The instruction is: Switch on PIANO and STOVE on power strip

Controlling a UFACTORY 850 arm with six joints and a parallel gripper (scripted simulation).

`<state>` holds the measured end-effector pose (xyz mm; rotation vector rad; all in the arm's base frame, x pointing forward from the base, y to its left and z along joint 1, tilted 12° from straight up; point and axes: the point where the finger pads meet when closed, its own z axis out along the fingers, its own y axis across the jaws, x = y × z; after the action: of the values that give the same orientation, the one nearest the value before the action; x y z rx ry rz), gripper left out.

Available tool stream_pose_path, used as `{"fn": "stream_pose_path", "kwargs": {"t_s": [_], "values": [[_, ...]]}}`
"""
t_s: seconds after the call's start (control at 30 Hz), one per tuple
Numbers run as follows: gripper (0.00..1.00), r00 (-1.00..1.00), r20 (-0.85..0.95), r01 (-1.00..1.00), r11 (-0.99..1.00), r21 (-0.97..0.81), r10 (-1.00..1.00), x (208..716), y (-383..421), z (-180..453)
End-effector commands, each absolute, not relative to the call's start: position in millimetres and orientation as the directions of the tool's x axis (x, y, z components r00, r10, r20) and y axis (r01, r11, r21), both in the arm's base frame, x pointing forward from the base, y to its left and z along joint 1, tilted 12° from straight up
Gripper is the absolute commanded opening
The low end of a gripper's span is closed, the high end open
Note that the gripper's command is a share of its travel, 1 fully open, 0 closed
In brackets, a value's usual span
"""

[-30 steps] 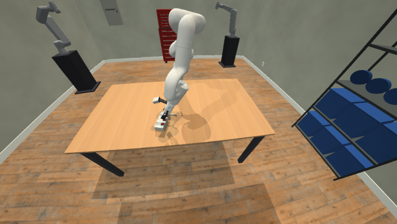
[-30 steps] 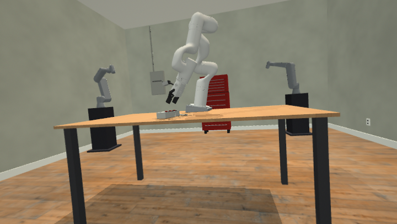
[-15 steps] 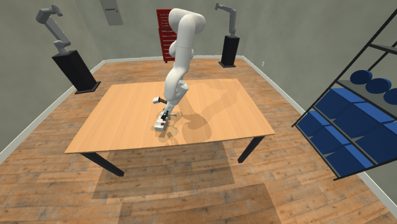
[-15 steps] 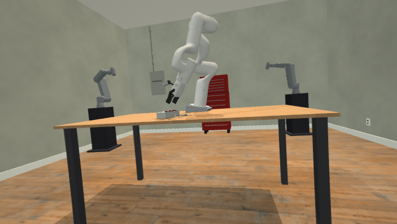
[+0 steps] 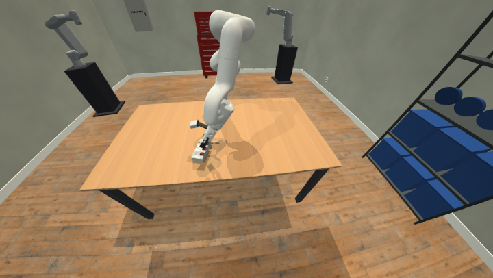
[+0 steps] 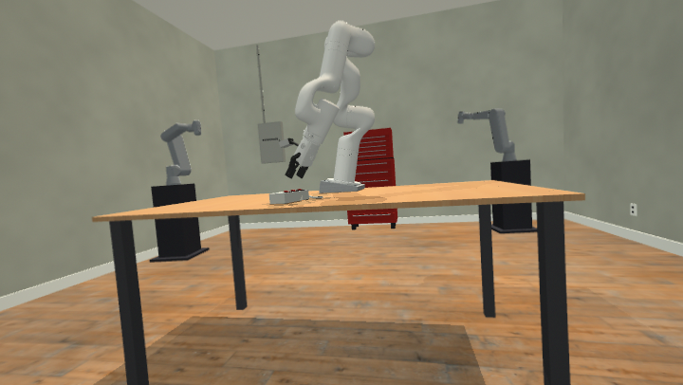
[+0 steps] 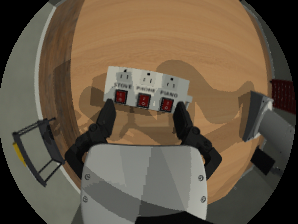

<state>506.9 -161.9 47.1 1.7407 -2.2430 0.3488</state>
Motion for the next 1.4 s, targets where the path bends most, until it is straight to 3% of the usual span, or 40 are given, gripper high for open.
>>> {"fn": "stream_pose_path", "kwargs": {"t_s": [0.0,0.13,0.27,0.33,0.57,0.67,1.37], "values": [[1.00,-0.307,0.347,-0.947,0.319,-0.023,-0.886,502,-165,51],[1.00,-0.509,0.293,-0.850,0.527,-0.023,-0.809,489,-170,59],[1.00,-0.509,0.293,-0.850,0.527,-0.023,-0.809,489,-170,59],[1.00,-0.638,0.251,-0.754,0.656,-0.015,-0.728,482,-171,65],[1.00,-0.763,0.203,-0.626,0.780,0.003,-0.614,478,-171,72],[1.00,-0.868,0.152,-0.474,0.880,0.030,-0.473,476,-170,81],[1.00,-0.996,-0.004,0.091,0.977,0.192,0.093,497,-174,118]]}}
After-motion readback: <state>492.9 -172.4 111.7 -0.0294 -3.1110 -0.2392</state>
